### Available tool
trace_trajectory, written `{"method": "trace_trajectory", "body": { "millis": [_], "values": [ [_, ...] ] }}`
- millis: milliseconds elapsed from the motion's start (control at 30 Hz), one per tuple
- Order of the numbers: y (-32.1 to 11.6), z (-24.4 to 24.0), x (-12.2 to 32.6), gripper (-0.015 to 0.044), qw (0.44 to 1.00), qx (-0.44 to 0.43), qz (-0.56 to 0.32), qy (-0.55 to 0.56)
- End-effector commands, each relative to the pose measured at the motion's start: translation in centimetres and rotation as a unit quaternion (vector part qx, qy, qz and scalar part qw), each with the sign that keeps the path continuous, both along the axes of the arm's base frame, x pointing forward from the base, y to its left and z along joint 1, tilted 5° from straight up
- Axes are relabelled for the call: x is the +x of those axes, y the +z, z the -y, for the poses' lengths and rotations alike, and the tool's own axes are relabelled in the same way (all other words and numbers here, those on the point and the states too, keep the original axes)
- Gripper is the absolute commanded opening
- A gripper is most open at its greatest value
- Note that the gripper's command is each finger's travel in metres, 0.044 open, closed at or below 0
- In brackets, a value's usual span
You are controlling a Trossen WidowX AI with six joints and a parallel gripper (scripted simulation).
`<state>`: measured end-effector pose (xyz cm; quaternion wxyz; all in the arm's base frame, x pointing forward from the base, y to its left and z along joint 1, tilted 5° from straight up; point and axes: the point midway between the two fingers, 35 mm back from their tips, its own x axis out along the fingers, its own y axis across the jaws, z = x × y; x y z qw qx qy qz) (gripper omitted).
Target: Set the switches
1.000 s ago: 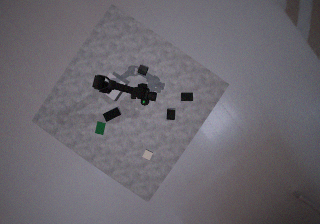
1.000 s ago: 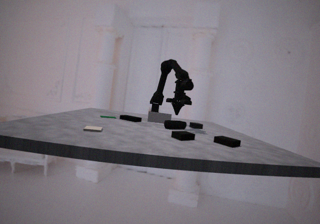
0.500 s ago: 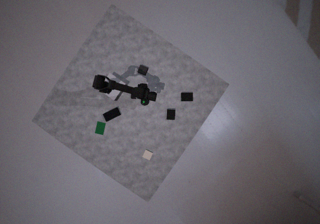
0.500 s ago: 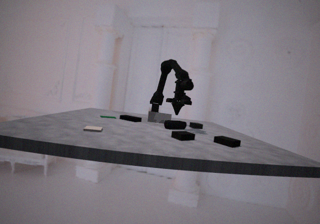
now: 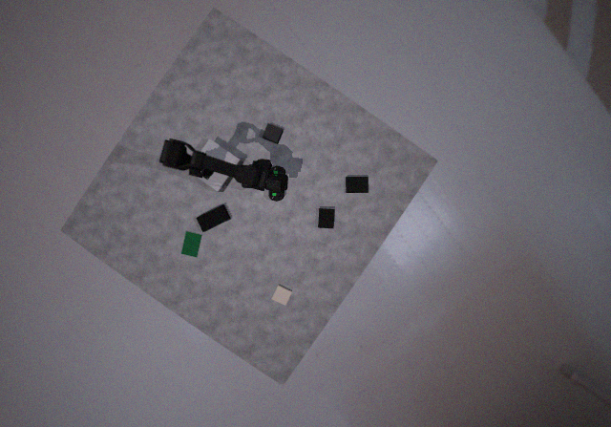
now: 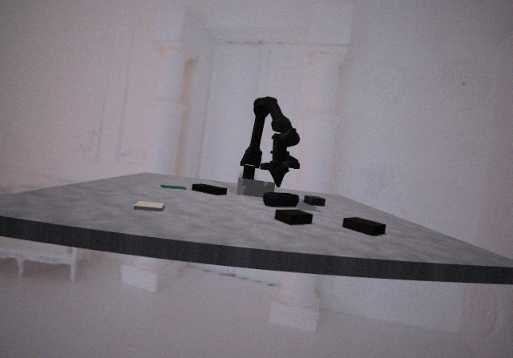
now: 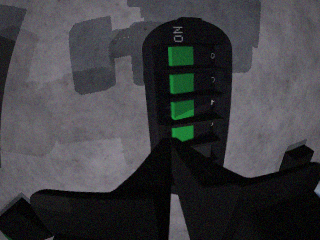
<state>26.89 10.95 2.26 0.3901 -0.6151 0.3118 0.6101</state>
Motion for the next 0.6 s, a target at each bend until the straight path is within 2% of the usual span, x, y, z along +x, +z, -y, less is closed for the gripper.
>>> {"method": "trace_trajectory", "body": {
  "millis": [0,567],
  "values": [
    [-0.7,0.6,-1.1,0.0000,1.000,0.012,0.017,0.000],
    [-3.2,0.8,-1.9,0.0000,0.999,0.019,0.029,-0.001]
  ]
}}
